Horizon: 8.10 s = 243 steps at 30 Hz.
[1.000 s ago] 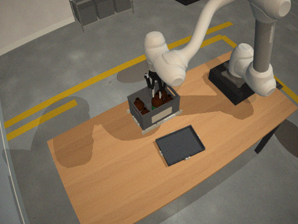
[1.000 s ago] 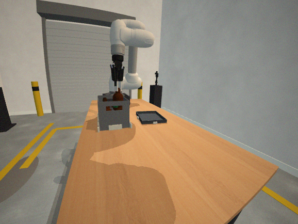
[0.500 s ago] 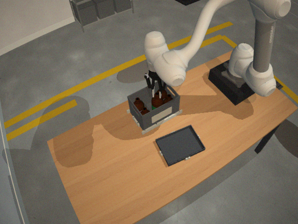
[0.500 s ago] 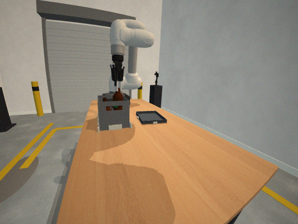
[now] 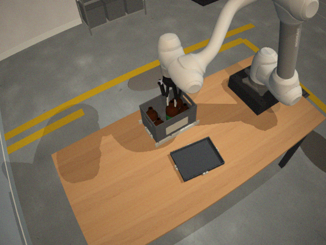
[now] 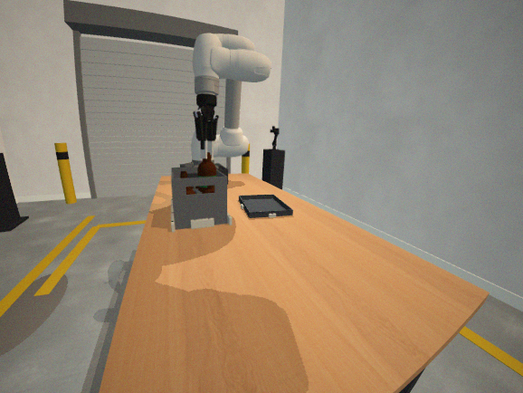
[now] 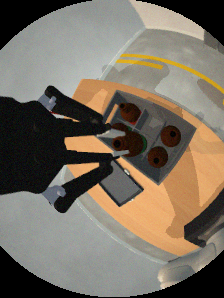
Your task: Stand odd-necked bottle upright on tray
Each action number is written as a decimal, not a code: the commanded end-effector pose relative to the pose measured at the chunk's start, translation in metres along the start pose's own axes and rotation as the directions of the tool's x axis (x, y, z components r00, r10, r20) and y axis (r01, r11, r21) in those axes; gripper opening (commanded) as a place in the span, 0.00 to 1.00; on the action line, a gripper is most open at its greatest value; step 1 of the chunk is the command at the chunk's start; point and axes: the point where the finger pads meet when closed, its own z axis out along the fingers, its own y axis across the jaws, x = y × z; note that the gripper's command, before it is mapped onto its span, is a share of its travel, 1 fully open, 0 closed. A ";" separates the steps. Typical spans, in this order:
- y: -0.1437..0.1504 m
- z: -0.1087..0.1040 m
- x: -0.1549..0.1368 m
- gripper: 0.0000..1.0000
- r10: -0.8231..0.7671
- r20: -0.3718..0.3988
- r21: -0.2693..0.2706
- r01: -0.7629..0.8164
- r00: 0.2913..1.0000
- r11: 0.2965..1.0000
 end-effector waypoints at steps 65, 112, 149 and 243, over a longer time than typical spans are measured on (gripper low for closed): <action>0.000 -0.037 -0.002 0.00 0.003 0.000 0.004 -0.003 1.000 1.000; 0.000 -0.055 -0.002 0.00 0.003 0.000 0.004 -0.003 1.000 1.000; 0.001 -0.077 -0.002 0.00 0.003 0.000 0.004 -0.003 1.000 1.000; 0.001 -0.096 -0.002 0.00 0.003 0.000 0.004 -0.003 1.000 1.000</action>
